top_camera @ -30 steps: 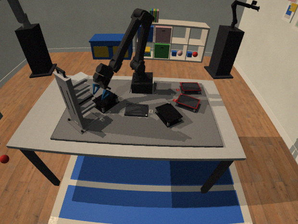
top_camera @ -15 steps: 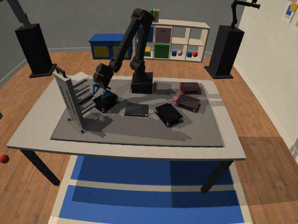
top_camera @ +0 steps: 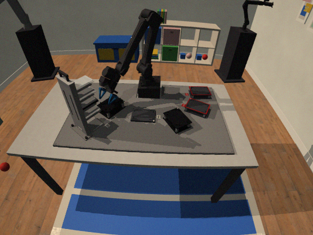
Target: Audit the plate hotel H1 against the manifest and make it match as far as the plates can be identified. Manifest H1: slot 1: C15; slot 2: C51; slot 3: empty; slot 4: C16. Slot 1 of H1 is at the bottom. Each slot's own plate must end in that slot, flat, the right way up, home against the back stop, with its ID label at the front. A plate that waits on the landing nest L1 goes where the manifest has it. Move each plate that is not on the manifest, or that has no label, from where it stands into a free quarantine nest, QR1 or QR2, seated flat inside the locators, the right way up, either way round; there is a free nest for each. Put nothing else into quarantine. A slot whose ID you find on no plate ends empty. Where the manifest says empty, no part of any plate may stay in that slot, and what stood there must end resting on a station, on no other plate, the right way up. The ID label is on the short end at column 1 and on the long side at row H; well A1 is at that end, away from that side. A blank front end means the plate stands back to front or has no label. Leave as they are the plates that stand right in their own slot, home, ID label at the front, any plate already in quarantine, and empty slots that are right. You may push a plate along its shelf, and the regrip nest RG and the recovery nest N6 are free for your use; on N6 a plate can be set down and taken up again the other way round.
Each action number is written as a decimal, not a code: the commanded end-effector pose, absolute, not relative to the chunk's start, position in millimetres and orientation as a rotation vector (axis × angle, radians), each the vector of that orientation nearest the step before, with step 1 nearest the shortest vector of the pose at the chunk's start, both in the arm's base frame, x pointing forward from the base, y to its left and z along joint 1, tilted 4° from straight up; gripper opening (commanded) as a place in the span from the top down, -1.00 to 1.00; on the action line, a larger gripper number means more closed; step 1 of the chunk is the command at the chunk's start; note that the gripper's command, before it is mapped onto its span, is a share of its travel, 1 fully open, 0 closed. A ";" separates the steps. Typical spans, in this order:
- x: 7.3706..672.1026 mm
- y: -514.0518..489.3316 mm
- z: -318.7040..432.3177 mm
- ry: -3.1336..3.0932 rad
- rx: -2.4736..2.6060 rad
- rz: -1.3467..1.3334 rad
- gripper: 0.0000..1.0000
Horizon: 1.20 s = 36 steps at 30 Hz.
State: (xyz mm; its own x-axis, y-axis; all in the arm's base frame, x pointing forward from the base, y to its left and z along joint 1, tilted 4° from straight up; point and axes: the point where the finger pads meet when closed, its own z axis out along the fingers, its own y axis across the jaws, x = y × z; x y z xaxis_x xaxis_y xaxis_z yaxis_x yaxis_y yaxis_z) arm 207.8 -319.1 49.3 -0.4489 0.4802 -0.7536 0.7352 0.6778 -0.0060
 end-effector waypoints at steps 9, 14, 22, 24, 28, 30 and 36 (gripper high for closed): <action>196.0 -312.8 59.2 2.112 0.914 -0.459 -1.00; 192.2 -308.4 62.4 2.115 0.916 -0.457 -1.00; 185.2 -300.4 70.4 2.116 0.916 -0.456 -1.00; 183.5 -298.5 72.4 2.116 0.916 -0.456 -1.00; 190.6 -309.2 92.8 2.089 0.889 -0.479 -1.00; 183.8 -302.5 86.9 2.099 0.905 -0.471 -1.00; 176.0 -291.4 86.4 2.110 0.912 -0.462 -1.00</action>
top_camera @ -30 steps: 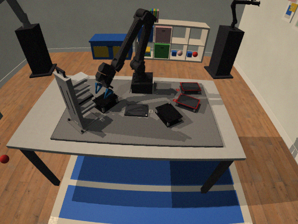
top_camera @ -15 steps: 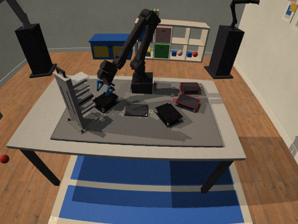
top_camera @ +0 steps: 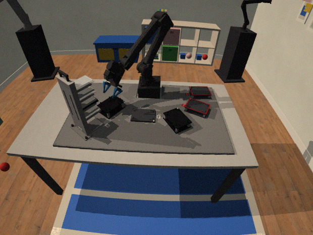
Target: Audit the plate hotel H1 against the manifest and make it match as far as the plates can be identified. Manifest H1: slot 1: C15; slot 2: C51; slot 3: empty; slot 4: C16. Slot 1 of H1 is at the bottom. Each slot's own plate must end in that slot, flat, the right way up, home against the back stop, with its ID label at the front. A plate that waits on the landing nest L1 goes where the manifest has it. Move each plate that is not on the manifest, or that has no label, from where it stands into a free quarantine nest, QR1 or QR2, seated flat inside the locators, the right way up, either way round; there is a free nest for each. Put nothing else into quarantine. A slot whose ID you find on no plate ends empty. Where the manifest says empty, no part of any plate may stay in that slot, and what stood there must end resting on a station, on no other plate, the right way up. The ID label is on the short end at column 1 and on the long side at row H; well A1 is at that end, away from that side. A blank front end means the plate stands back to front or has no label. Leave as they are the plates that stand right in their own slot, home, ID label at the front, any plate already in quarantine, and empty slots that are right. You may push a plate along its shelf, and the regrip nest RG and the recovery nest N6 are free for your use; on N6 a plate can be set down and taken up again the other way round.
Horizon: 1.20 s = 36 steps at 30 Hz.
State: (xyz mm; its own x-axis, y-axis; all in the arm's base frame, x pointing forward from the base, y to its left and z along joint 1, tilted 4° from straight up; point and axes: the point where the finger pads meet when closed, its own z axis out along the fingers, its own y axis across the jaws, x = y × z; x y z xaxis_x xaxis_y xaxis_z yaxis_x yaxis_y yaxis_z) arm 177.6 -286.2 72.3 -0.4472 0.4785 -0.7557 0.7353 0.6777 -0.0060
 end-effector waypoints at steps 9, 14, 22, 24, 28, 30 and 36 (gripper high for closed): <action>173.2 -287.4 99.6 2.104 0.899 -0.468 -1.00; 164.2 -276.8 95.0 2.116 0.915 -0.457 -1.00; 169.3 -288.0 146.9 2.073 0.881 -0.496 -1.00; 168.7 -287.7 150.5 2.073 0.883 -0.497 -1.00; 166.7 -286.8 161.6 2.071 0.885 -0.500 -1.00; 166.2 -285.7 168.9 2.070 0.885 -0.500 -1.00; 164.2 -282.4 190.4 2.069 0.885 -0.502 -1.00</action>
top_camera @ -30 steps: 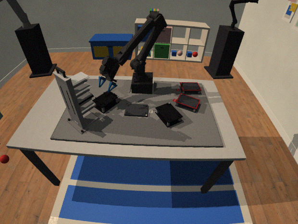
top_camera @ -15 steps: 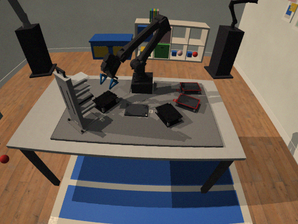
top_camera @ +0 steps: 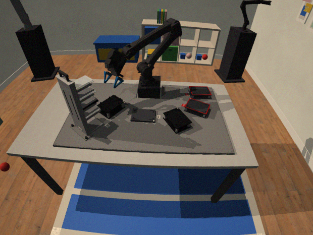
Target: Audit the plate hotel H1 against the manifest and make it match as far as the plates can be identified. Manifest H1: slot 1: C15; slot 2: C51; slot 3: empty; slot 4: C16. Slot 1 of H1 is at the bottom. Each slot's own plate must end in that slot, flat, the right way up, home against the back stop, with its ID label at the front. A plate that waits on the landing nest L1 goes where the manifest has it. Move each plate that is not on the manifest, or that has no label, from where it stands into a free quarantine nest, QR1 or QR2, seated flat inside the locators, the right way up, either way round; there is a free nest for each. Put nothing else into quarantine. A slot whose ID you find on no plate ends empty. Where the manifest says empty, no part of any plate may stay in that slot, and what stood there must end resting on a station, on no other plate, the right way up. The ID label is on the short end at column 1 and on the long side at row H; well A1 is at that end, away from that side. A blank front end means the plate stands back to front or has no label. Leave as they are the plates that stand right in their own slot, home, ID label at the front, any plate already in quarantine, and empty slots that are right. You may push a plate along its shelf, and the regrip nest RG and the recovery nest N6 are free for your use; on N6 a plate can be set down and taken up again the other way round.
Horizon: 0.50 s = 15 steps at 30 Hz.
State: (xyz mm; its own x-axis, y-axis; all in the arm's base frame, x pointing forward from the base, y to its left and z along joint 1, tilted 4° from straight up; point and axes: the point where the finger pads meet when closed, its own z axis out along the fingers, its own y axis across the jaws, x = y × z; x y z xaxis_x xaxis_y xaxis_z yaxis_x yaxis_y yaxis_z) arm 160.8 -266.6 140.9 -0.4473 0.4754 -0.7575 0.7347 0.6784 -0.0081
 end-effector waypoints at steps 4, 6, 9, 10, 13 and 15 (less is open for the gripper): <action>163.1 -280.1 204.4 2.069 0.883 -0.502 -1.00; 163.1 -280.1 204.4 2.069 0.883 -0.502 -1.00; 162.1 -278.4 214.8 2.068 0.883 -0.503 -1.00; 161.6 -278.0 218.3 2.068 0.884 -0.503 -1.00; 161.3 -276.0 228.6 2.069 0.881 -0.502 -1.00; 160.3 -275.1 235.4 2.068 0.882 -0.503 -1.00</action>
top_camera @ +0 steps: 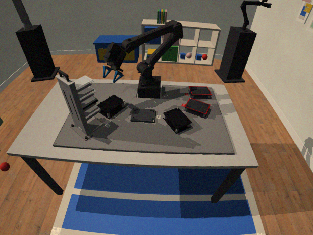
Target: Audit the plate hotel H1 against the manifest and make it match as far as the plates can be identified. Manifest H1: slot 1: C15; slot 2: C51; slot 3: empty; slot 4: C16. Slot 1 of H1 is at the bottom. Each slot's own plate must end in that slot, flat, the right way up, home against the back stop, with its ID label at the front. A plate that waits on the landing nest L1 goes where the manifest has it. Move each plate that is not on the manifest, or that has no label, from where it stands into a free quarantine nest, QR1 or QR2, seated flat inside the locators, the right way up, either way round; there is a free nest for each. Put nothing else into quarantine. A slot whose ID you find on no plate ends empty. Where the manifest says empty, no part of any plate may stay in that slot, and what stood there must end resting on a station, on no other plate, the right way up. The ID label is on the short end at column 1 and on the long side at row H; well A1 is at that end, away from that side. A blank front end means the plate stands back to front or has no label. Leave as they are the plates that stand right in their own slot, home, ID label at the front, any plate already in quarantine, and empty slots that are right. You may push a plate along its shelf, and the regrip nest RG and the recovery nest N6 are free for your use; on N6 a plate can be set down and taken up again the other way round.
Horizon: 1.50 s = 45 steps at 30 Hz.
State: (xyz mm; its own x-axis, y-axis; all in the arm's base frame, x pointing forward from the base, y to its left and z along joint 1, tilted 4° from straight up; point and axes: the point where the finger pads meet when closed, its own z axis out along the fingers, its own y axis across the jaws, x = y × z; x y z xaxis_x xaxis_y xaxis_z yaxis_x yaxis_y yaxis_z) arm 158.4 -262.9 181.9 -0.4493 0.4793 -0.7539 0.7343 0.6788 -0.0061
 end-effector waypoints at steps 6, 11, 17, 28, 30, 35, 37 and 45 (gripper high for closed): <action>158.6 -271.7 255.7 2.068 0.881 -0.504 -1.00; 157.4 -270.3 265.7 2.068 0.883 -0.504 -1.00; 156.7 -267.8 279.3 2.068 0.882 -0.503 -1.00; 160.1 -267.1 211.3 2.109 0.907 -0.456 -1.00; 160.9 -267.2 204.6 2.109 0.907 -0.454 -1.00; 163.8 -268.2 191.3 2.106 0.911 -0.448 -1.00; 171.0 -281.9 228.7 2.057 0.878 -0.493 -1.00; 176.9 -288.1 229.1 2.057 0.879 -0.492 -1.00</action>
State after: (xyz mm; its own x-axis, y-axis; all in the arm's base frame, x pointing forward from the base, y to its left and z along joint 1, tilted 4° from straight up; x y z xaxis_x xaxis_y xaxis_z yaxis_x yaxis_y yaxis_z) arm 164.3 -270.0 186.9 -0.4460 0.4664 -0.7639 0.7335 0.6796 -0.0133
